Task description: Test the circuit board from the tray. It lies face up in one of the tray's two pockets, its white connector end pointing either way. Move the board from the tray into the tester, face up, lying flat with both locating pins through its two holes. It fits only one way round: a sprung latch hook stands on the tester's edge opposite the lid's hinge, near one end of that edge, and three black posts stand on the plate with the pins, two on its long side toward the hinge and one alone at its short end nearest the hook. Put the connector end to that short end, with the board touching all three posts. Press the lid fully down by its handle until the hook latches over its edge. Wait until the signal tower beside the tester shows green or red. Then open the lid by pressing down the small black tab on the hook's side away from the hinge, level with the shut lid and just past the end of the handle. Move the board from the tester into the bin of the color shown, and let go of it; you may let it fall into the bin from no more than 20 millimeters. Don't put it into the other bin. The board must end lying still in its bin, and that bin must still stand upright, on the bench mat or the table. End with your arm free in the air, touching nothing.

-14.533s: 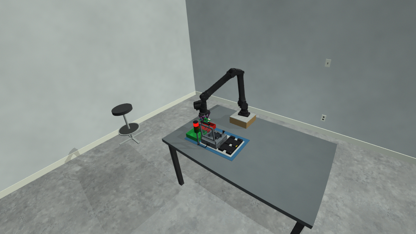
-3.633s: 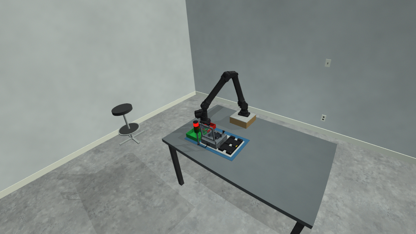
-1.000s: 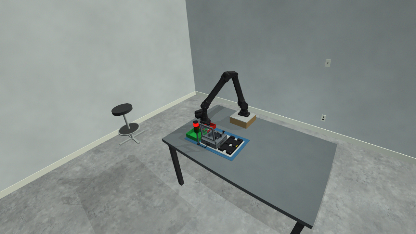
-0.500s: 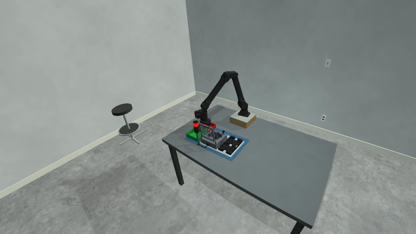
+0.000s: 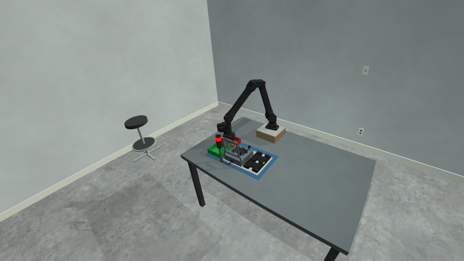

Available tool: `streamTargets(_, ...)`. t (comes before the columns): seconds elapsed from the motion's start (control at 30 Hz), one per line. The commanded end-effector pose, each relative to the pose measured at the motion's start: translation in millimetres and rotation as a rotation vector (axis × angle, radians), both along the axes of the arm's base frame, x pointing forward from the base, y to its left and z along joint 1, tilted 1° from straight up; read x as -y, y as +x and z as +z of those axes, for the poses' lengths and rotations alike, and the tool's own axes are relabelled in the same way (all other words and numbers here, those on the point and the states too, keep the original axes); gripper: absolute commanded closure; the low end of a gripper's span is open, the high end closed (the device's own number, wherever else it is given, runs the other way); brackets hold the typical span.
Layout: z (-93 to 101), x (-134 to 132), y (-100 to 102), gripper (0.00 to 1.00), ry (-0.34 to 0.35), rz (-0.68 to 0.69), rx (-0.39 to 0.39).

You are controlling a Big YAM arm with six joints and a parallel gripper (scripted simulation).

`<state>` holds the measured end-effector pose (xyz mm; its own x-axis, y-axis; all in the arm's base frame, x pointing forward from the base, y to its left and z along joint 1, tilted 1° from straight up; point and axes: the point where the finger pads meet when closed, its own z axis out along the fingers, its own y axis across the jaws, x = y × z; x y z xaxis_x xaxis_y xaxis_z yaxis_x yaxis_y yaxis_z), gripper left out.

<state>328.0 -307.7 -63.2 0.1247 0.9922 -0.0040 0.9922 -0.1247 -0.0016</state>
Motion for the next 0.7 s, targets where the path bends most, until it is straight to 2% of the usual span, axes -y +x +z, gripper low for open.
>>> streamTargets(0.0, -8.1, -4.0, 6.6, 0.28, 0.0, 0.005, -0.004)
streamTargets(0.67, -10.7, -5.7, 4.7, 0.28, 0.003, 0.005, -0.008)
